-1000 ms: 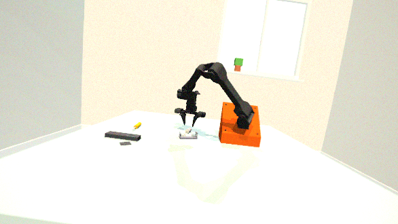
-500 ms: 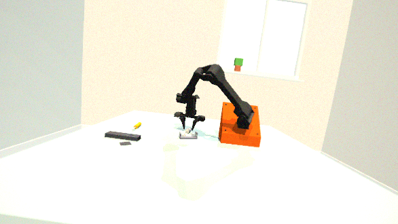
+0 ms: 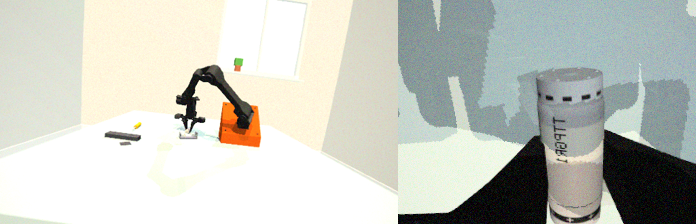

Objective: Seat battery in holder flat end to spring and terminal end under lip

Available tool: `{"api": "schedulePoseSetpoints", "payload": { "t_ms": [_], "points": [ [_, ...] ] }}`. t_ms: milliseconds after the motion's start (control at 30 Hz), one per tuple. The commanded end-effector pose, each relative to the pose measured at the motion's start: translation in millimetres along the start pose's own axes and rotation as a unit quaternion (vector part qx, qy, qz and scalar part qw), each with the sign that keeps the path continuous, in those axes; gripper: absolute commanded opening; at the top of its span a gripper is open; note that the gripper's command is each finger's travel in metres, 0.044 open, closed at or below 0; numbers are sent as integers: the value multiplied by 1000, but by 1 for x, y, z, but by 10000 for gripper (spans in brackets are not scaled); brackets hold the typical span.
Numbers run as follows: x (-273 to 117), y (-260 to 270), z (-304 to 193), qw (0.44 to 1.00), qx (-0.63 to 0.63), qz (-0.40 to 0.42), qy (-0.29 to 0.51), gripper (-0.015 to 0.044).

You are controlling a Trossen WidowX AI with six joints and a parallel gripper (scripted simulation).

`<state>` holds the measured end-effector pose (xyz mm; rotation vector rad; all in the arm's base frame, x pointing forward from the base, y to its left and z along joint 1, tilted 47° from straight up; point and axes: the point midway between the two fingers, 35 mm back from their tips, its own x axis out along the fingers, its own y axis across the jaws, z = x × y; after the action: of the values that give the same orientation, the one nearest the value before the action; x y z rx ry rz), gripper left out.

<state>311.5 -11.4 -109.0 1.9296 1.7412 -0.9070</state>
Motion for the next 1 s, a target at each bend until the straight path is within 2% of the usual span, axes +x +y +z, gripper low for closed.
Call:
{"api": "schedulePoseSetpoints", "payload": {
  "t_ms": [0,100,267,433,700,967],
  "points": [
    [1,0,0,1000,2,0,1,82],
    [-6,0,0,1000,2,0,1,82],
    [-48,0,0,1000,2,0,0,82],
    [-50,0,-2,1000,-15,0,0,82],
    [-57,-4,-26,975,-224,0,0,82],
    [-63,-10,-51,904,-429,0,0,82]
  ]
}}
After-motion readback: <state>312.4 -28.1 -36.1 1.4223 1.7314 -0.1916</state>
